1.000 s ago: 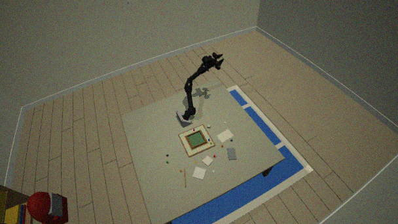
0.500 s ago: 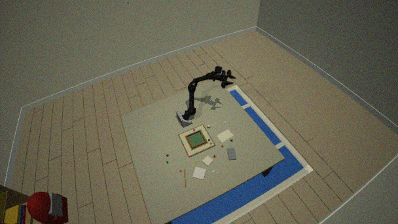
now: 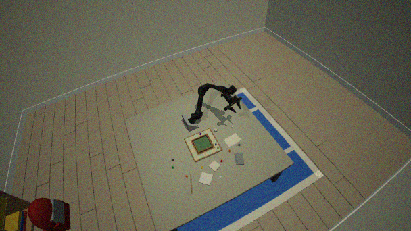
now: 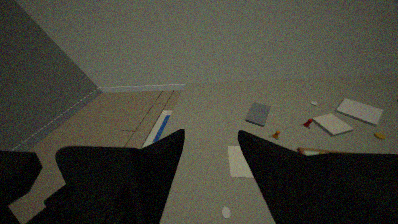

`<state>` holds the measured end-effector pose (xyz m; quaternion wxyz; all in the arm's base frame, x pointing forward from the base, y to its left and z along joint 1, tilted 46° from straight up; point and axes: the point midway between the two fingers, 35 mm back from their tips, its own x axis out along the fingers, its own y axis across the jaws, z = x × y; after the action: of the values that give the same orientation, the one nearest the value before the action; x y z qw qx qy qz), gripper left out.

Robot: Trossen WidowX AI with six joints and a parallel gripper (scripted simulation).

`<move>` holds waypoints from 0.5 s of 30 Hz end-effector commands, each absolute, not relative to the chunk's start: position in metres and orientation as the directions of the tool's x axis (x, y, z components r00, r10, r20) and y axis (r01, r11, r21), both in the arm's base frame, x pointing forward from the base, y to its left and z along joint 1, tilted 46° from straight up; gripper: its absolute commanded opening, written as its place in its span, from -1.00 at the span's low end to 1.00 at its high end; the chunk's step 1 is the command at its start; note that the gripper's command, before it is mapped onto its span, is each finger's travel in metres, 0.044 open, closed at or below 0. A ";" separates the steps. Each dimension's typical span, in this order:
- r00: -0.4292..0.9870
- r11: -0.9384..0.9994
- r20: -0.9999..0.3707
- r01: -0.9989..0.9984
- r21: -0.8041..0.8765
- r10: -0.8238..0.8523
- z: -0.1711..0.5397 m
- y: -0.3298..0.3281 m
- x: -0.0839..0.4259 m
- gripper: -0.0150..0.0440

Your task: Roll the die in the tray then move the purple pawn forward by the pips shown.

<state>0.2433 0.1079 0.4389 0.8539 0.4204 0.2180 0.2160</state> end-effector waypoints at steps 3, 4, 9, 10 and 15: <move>0.622 0.617 -0.494 0.022 0.786 0.607 0.332 0.120 0.258 0.44; 0.583 0.624 -0.532 0.054 0.780 0.614 0.316 0.121 0.257 0.44; 0.338 0.645 -0.679 0.224 0.730 0.651 0.239 0.125 0.239 0.44; 0.279 0.647 -0.697 0.261 0.717 0.660 0.224 0.126 0.233 0.44; -0.010 0.635 -0.706 0.447 0.630 0.708 0.165 0.128 0.191 0.44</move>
<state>0.2233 0.1266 0.2056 0.6650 0.3980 0.6177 0.1337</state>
